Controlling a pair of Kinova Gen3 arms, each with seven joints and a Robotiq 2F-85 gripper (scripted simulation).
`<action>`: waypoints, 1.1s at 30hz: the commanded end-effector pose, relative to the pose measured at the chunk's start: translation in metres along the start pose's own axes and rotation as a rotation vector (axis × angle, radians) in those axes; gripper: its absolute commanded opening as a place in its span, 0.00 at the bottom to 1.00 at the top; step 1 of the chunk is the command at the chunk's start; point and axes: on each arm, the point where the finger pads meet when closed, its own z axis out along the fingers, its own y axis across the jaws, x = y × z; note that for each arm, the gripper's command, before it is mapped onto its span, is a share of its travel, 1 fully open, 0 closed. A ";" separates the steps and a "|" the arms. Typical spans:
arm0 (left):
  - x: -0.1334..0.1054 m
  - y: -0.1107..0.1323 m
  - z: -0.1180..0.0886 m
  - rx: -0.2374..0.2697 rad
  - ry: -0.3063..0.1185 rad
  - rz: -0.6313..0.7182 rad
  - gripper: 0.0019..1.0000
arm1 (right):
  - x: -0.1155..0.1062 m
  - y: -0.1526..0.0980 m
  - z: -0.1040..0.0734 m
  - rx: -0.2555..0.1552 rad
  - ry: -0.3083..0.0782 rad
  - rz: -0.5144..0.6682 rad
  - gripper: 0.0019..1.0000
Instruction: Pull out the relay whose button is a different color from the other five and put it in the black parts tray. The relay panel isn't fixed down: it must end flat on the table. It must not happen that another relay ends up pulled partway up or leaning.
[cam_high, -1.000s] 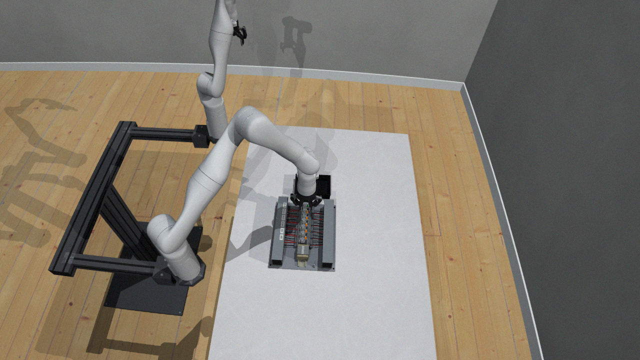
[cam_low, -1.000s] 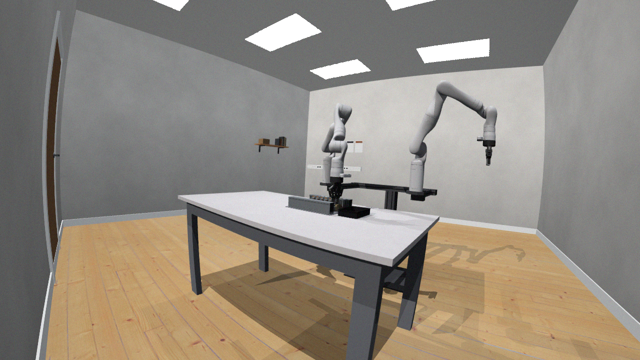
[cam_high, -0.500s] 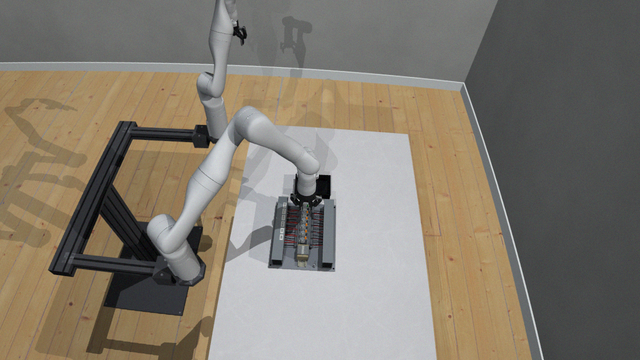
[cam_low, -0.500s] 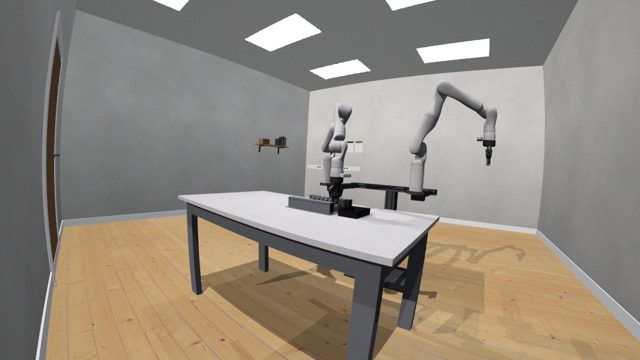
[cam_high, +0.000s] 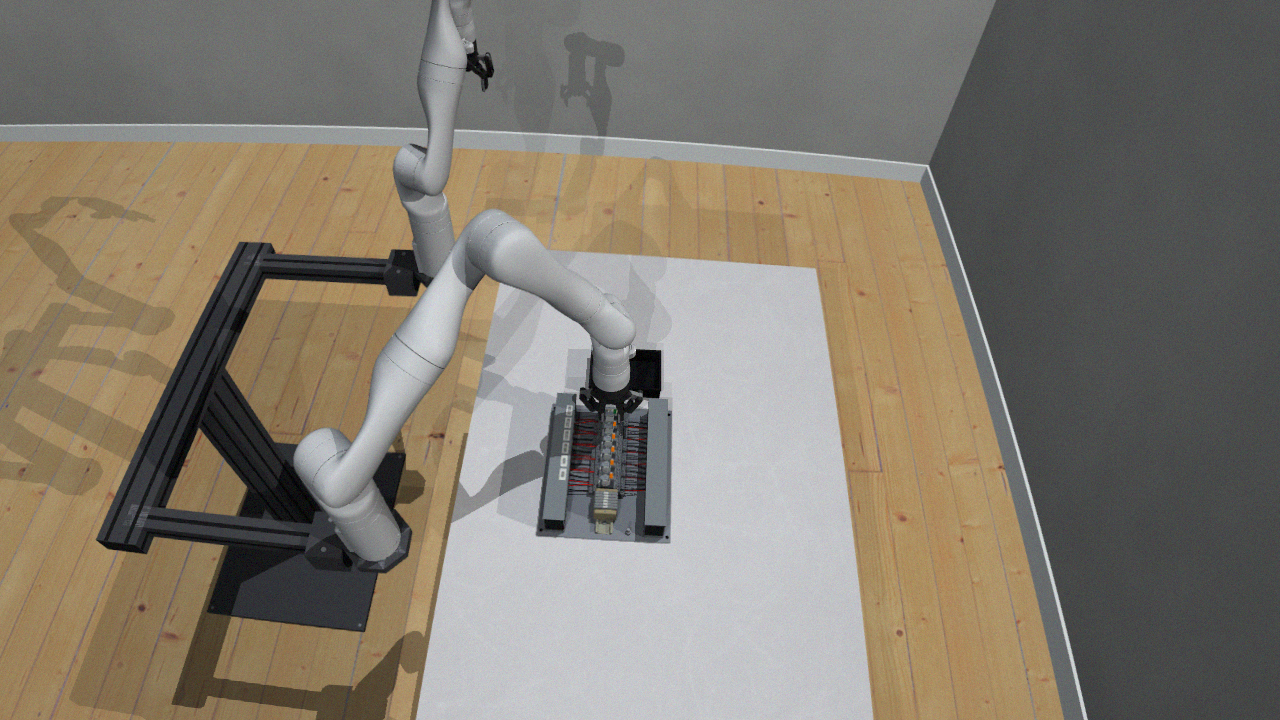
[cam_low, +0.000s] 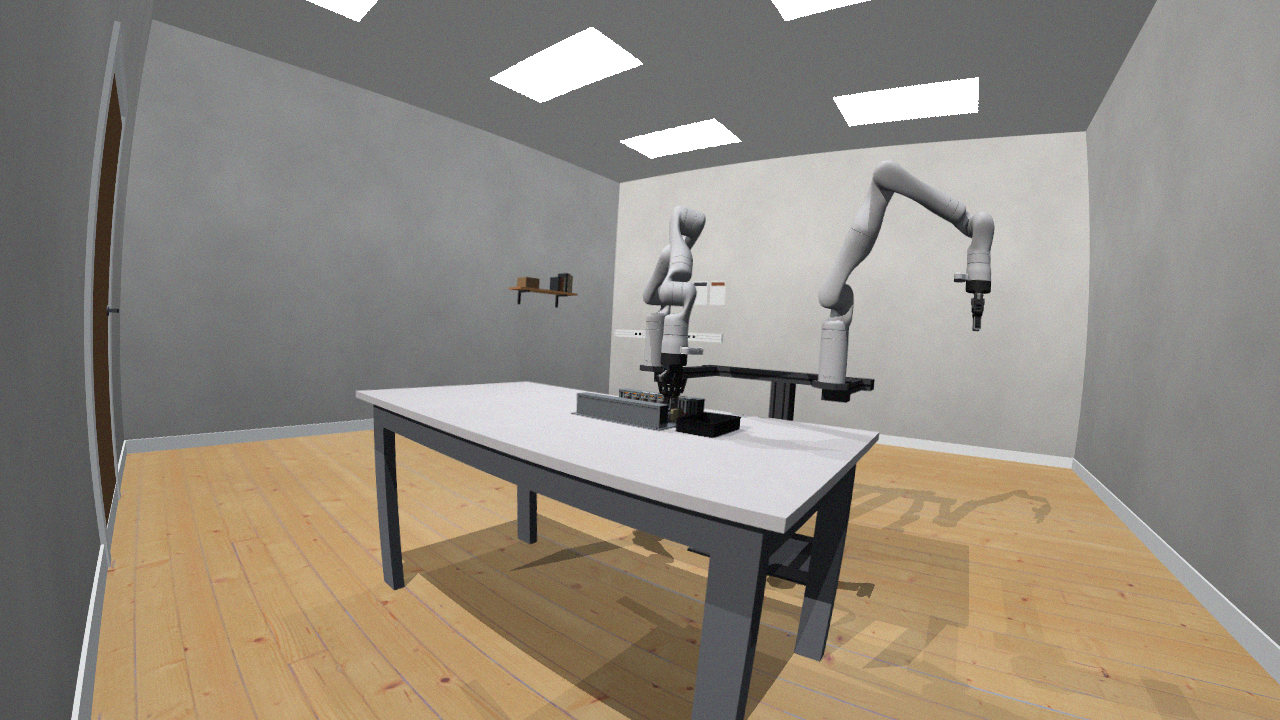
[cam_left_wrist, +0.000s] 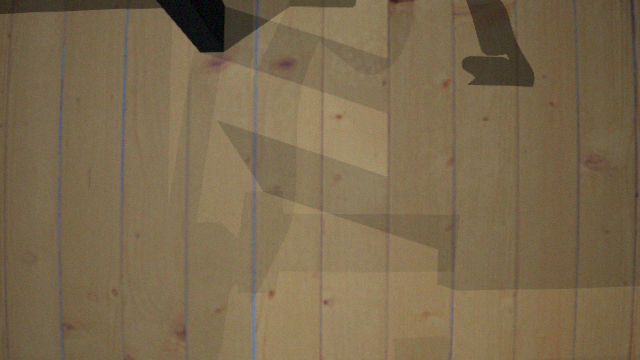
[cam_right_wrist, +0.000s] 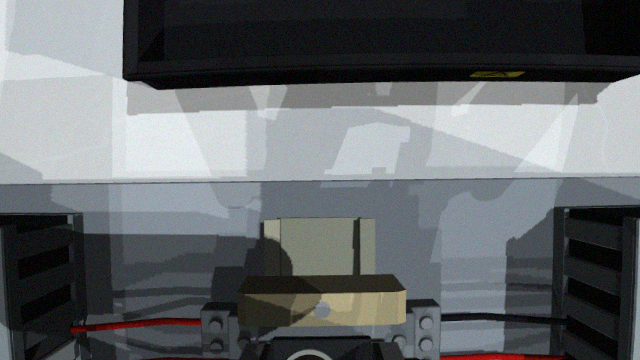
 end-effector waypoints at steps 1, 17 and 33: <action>0.000 0.000 -0.001 0.000 -0.002 0.000 1.00 | 0.001 0.001 -0.001 -0.004 0.002 0.000 0.35; 0.000 0.000 -0.001 0.000 -0.002 0.000 1.00 | 0.001 0.001 -0.001 0.019 0.002 0.000 0.35; 0.000 0.000 -0.001 0.000 -0.002 0.000 1.00 | 0.001 0.002 -0.001 0.045 0.002 0.000 0.35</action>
